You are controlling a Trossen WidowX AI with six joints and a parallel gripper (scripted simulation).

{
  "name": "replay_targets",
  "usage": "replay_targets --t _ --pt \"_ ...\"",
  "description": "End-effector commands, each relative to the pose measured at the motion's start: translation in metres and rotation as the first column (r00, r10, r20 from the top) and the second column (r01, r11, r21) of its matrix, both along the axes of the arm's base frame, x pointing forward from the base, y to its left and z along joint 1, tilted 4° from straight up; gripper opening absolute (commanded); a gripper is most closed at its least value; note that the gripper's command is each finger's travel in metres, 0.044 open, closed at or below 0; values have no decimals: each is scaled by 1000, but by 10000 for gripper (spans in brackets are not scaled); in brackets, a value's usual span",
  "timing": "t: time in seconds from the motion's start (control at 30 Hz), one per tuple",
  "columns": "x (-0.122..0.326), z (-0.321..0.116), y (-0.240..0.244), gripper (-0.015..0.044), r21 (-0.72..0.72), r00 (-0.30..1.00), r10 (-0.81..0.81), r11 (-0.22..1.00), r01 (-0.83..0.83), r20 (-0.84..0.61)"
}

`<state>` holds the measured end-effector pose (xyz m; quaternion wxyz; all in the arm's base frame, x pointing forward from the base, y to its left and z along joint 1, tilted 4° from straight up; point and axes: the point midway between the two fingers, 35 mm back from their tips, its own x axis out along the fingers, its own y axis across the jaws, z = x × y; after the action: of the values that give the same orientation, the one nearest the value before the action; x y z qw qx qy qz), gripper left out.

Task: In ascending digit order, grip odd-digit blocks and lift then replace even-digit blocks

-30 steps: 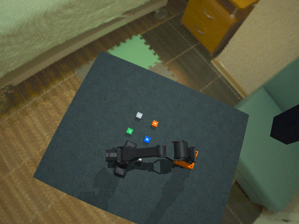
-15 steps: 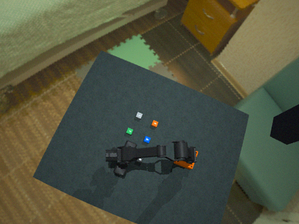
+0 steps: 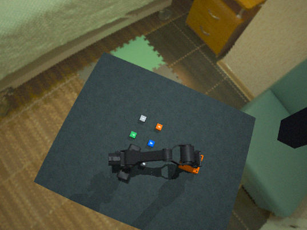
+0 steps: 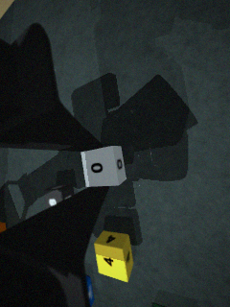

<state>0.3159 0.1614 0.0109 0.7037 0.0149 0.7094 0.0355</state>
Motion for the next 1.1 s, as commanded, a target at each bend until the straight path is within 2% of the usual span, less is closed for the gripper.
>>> replay_targets --t 0.0,0.87,1.07 --pt "1 3 0 120 2 1000 -1 1000 1 5" --pt "1 -12 1 120 3 1000 -1 1000 1 5" --pt "1 -12 1 278 3 1000 -1 1000 1 5"
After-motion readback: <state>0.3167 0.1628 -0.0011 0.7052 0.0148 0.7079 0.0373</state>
